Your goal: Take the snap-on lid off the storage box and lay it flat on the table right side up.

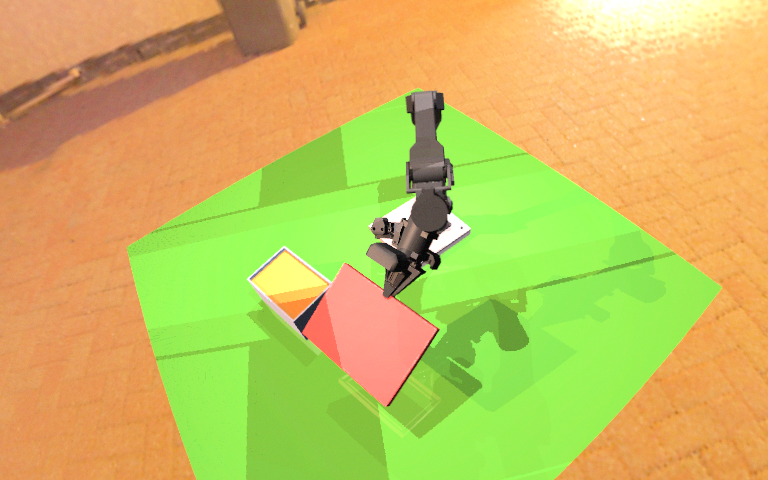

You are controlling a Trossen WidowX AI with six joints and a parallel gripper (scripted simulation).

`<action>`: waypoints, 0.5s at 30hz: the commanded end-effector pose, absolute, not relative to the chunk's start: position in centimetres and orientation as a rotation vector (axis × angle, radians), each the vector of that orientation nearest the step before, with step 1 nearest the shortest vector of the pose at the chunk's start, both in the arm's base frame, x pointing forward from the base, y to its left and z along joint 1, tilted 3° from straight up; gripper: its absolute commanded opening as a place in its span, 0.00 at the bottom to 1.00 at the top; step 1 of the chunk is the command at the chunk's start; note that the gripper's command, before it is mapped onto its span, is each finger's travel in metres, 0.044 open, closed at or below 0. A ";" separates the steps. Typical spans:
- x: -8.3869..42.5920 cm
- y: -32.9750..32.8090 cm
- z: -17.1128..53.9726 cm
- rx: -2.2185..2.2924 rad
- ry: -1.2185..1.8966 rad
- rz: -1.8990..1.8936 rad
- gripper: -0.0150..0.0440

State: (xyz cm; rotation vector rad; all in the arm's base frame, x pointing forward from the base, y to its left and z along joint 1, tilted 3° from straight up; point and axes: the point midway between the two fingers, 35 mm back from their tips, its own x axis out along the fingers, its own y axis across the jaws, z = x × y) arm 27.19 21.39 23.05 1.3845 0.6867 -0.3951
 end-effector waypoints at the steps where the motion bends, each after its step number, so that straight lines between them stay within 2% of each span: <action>1: 27.2 22.1 23.4 1.396 0.676 -0.391 0.25; 15: 26.4 24.8 23.4 1.398 0.677 -0.390 0.25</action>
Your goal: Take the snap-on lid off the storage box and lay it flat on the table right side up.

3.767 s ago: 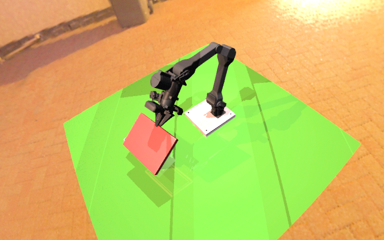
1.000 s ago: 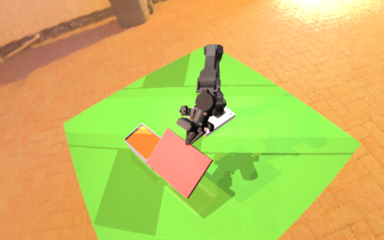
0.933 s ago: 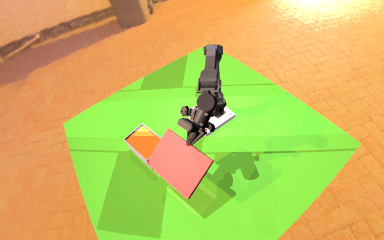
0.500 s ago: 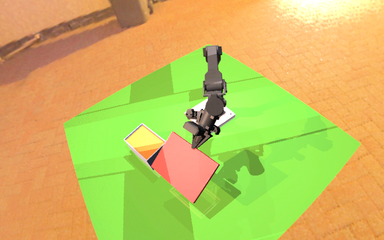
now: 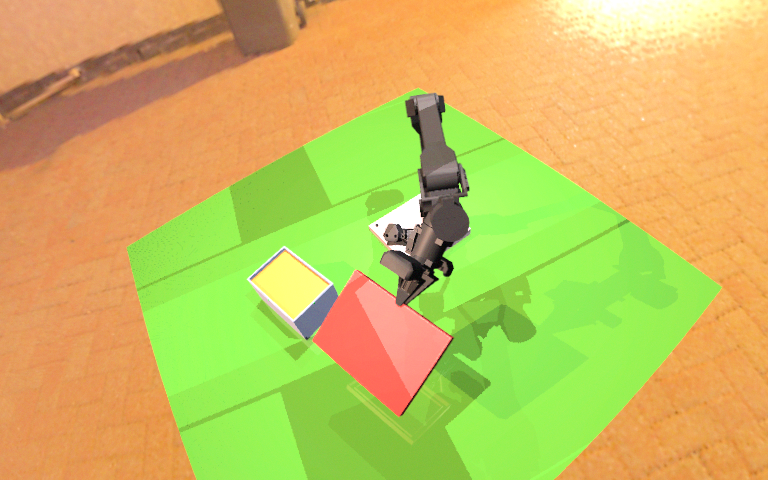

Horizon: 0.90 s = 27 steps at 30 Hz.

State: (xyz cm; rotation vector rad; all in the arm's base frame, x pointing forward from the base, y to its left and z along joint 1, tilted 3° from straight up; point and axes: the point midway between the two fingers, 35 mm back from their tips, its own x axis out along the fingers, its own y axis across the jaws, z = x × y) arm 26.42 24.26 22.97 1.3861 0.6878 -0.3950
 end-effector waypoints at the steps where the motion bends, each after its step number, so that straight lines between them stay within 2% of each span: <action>1: 26.4 25.0 23.4 1.398 0.677 -0.390 0.25; 17: 25.5 28.1 23.3 1.400 0.678 -0.390 0.25; 27: 25.5 27.8 22.5 1.400 0.678 -0.390 0.25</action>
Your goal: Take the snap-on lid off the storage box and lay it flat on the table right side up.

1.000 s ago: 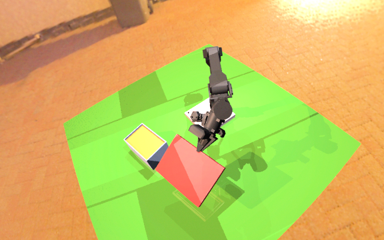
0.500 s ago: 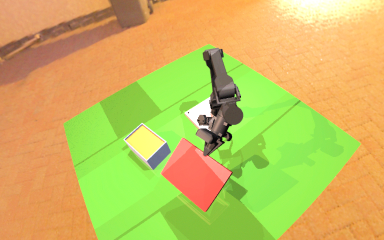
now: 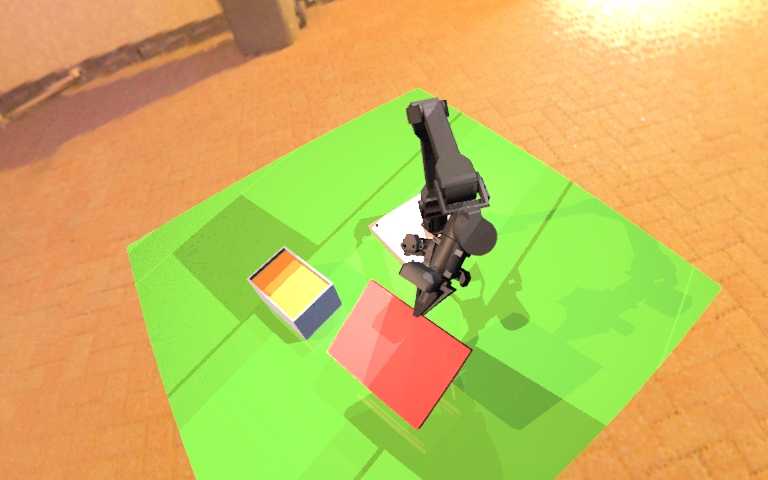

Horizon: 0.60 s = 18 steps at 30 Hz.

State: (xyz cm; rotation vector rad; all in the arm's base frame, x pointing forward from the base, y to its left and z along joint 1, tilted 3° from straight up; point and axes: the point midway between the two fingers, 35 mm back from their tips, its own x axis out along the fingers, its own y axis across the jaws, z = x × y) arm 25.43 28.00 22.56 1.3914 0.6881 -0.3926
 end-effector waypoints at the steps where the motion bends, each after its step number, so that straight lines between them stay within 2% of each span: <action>1: 25.5 27.8 22.3 1.400 0.678 -0.390 0.25; 18: 25.5 27.7 20.8 1.400 0.678 -0.390 0.25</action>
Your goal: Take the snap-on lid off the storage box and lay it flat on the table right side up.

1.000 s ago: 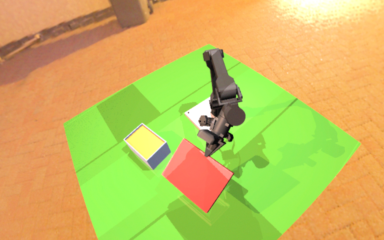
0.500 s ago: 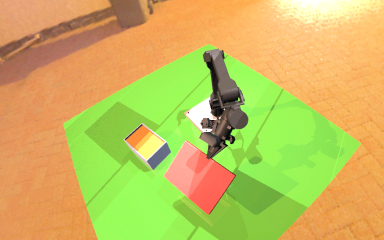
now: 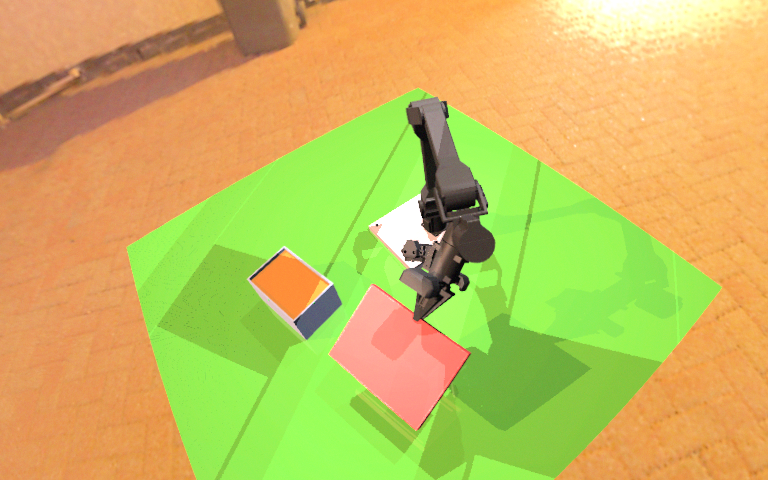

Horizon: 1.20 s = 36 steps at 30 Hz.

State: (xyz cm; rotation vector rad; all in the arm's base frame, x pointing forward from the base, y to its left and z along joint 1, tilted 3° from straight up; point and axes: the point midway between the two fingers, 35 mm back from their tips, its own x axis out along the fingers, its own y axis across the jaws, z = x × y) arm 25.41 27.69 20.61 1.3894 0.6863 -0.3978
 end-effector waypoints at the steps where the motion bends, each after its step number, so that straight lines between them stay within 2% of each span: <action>1: 25.5 27.6 20.7 1.400 0.678 -0.390 0.25; 36: 25.5 27.6 17.9 1.400 0.678 -0.390 0.25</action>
